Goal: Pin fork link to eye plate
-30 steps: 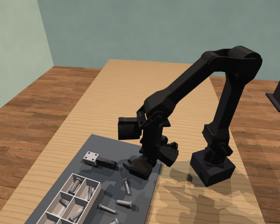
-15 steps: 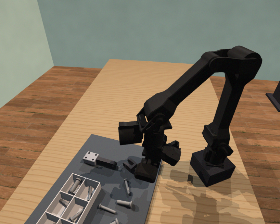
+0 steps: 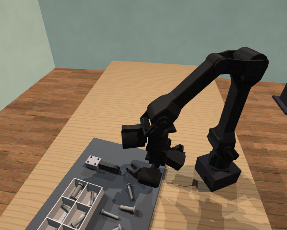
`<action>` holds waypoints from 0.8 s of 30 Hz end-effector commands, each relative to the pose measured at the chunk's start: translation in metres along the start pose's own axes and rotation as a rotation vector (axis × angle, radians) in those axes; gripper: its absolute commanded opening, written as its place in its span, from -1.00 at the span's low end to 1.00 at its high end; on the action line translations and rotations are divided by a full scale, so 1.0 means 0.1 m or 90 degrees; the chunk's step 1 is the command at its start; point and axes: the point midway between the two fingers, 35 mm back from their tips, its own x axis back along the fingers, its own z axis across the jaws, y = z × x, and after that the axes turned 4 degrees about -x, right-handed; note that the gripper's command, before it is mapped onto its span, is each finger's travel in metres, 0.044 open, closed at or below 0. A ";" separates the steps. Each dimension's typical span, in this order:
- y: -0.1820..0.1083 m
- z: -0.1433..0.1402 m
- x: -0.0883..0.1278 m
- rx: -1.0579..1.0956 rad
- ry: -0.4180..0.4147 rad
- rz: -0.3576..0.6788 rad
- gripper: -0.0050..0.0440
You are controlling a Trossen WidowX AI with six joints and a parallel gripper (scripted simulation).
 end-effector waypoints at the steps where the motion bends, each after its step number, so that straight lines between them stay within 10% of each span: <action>1: -0.10 0.00 0.00 -0.038 0.000 0.000 0.39; 8: -0.72 0.08 -0.02 -0.276 0.003 0.000 0.39; 24: -0.75 0.07 -0.17 -0.285 0.003 0.000 0.39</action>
